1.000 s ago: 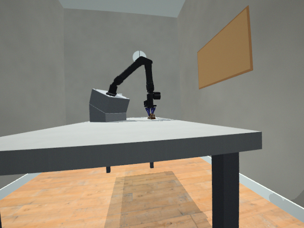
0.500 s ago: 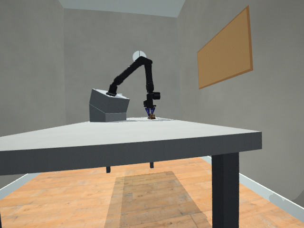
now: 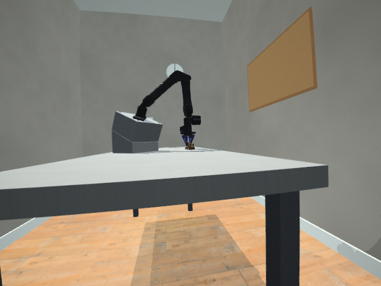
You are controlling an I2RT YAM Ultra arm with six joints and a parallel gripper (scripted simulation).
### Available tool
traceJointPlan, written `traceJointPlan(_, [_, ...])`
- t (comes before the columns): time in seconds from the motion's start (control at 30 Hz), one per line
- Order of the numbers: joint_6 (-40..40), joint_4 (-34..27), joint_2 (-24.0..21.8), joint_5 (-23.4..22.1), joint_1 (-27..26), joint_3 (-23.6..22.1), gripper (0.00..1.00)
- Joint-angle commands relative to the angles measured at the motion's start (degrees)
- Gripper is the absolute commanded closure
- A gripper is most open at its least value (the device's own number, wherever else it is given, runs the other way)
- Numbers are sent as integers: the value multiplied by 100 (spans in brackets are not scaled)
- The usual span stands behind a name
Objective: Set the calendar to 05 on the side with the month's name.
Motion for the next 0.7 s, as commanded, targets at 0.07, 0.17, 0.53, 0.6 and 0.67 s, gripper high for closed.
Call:
traceJointPlan(0.07, [-9, 9, -45, -75, 12, 3, 73])
traceJointPlan(0.17, [-11, 15, -38, -76, 10, 5, 73])
traceJointPlan(0.53, [-27, 67, 23, -80, -6, 18, 73])
traceJointPlan(0.6, [-32, 83, 42, -81, -10, 22, 73])
traceJointPlan(0.67, [-37, 99, 62, -82, -15, 27, 73])
